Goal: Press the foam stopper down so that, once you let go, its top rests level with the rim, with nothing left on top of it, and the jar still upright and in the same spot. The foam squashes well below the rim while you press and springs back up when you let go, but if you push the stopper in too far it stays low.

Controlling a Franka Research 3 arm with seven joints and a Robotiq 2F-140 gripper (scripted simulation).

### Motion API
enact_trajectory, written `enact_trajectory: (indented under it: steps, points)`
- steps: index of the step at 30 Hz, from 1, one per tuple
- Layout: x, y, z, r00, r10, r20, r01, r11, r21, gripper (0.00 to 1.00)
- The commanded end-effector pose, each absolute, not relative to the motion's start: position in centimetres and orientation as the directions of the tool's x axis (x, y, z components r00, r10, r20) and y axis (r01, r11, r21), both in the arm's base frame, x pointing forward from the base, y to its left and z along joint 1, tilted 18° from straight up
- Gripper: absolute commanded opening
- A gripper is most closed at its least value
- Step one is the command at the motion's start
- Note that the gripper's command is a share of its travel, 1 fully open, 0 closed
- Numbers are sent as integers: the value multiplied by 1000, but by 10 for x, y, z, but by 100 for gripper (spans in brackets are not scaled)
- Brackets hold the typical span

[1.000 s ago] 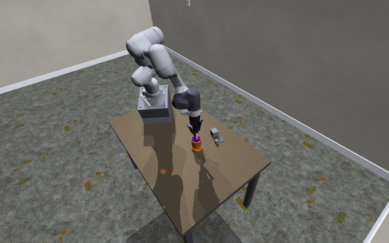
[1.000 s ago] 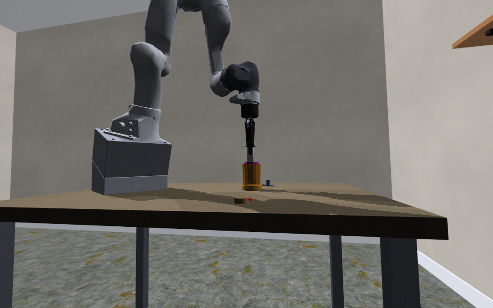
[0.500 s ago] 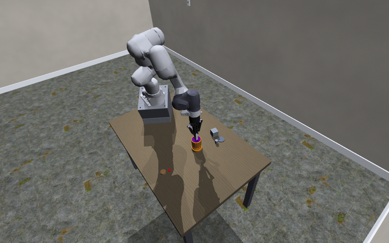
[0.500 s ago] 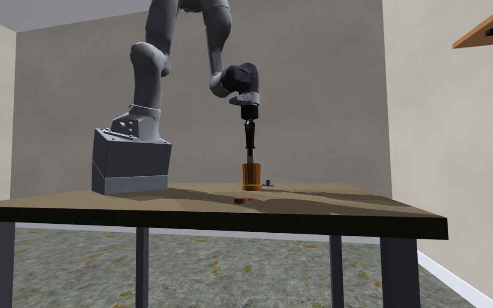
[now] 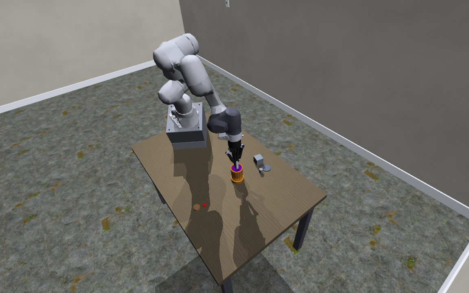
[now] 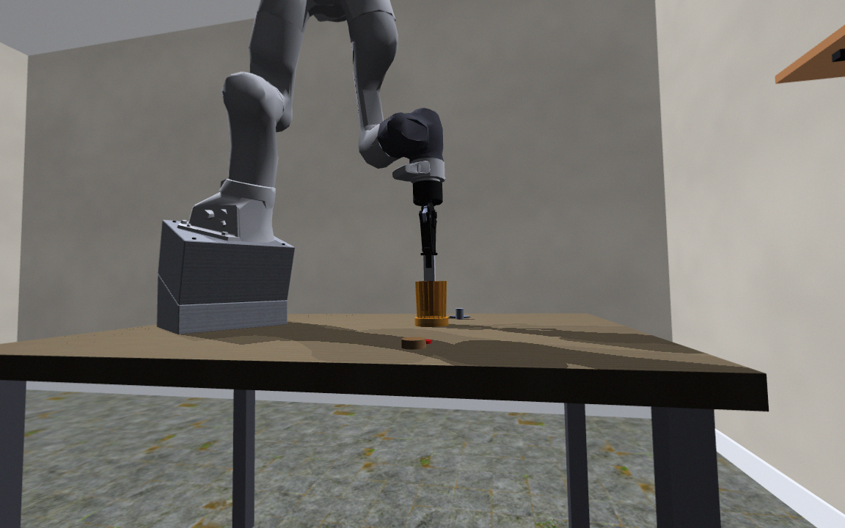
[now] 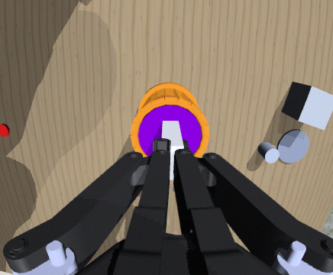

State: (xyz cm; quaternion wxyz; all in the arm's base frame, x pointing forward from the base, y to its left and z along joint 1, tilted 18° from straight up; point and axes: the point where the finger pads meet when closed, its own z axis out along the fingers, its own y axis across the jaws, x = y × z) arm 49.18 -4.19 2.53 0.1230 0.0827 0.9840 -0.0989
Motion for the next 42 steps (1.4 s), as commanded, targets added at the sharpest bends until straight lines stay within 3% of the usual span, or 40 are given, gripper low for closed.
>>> enact_trajectory:
  steps: [1,42]
  points:
    - [490,-44,23,-956,146,-256,195,965,-176,0]
    - [490,-43,26,-956,146,-256,195,965,-176,0]
